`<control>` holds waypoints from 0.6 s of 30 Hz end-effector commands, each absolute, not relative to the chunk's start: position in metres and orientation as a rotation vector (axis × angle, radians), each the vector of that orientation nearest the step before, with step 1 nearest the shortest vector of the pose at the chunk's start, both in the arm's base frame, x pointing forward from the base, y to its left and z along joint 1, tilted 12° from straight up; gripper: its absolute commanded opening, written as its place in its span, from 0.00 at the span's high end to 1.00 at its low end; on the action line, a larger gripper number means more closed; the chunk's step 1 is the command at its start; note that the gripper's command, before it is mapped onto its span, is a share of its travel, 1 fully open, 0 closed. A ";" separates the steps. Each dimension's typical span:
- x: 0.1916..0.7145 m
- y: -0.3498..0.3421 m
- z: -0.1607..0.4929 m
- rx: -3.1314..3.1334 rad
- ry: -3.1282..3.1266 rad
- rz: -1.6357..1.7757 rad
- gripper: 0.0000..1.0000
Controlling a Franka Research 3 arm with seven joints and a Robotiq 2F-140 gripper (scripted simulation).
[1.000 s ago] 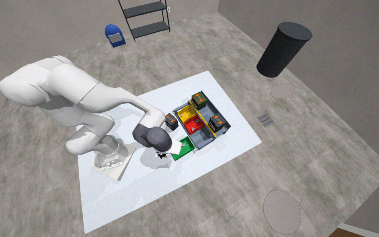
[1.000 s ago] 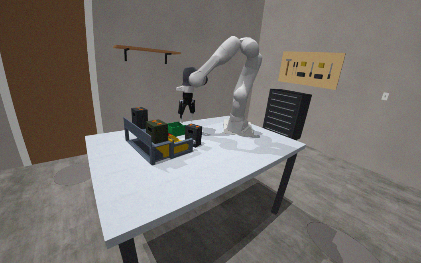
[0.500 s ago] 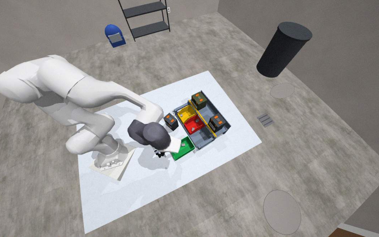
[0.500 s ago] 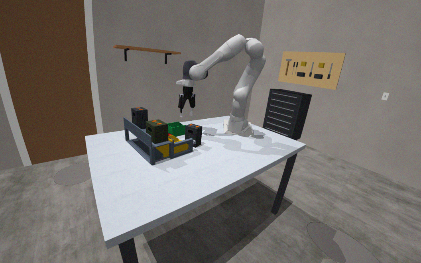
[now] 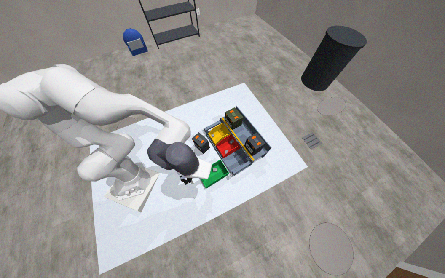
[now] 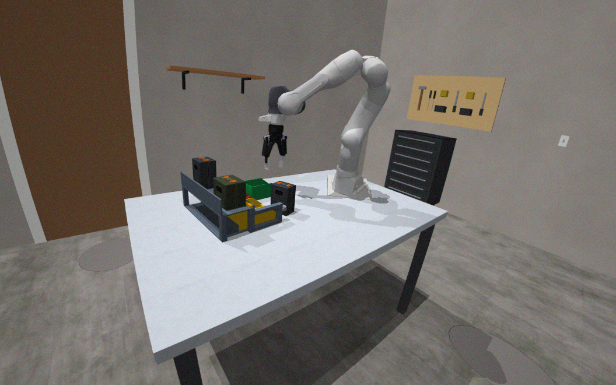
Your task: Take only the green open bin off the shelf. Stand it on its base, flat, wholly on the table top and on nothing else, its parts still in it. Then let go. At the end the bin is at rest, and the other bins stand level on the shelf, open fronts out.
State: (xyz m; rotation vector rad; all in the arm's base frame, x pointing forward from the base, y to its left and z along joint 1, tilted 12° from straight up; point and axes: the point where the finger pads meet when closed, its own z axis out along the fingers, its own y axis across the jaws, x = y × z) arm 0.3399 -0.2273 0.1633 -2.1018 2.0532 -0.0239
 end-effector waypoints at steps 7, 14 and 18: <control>0.340 -0.227 0.156 -2.099 2.058 -0.017 0.43; 0.340 -0.227 0.156 -2.099 2.058 -0.017 0.43; 0.340 -0.227 0.156 -2.099 2.058 -0.017 0.43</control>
